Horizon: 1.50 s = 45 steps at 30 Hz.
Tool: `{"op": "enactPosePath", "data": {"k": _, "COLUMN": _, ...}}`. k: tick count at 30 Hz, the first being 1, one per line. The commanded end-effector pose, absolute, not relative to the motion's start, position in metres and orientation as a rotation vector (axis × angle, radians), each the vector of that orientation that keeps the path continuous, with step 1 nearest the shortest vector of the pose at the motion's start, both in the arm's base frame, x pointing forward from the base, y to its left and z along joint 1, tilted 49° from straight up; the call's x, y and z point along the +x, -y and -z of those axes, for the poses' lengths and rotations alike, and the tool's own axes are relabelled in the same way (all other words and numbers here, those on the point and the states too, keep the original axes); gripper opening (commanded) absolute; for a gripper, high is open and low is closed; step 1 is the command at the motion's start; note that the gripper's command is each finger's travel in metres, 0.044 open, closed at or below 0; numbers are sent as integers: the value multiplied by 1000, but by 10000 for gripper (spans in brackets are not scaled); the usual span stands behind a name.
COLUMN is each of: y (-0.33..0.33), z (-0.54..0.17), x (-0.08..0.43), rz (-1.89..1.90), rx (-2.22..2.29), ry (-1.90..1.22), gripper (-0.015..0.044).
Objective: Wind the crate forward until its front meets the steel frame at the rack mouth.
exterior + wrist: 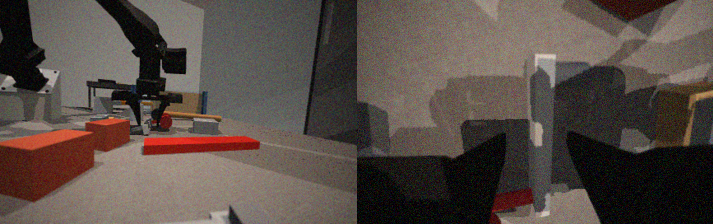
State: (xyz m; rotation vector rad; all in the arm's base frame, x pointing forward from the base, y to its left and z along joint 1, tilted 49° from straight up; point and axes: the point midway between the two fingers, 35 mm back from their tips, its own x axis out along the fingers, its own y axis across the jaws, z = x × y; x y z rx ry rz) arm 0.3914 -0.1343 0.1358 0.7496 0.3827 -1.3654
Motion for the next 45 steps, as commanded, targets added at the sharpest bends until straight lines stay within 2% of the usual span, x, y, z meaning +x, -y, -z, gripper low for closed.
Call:
{"op": "enactPosePath", "data": {"k": 1, "y": 134, "z": -136, "x": 391, "rz": 1365, "rx": 750, "ry": -382, "gripper": 207}}
{"op": "enactPosePath", "data": {"k": 27, "y": 134, "z": -136, "x": 391, "rz": 1365, "rx": 750, "ry": -382, "gripper": 33}}
{"op": "enactPosePath", "data": {"k": 29, "y": 134, "z": -136, "x": 391, "rz": 1365, "rx": 750, "ry": -382, "gripper": 0}}
{"op": "enactPosePath", "data": {"k": 35, "y": 122, "z": -145, "x": 392, "rz": 1366, "rx": 755, "ry": -388, "gripper": 0}}
{"op": "enactPosePath", "data": {"k": 45, "y": 30, "z": -225, "x": 369, "rz": 1371, "rx": 757, "ry": -400, "gripper": 0}}
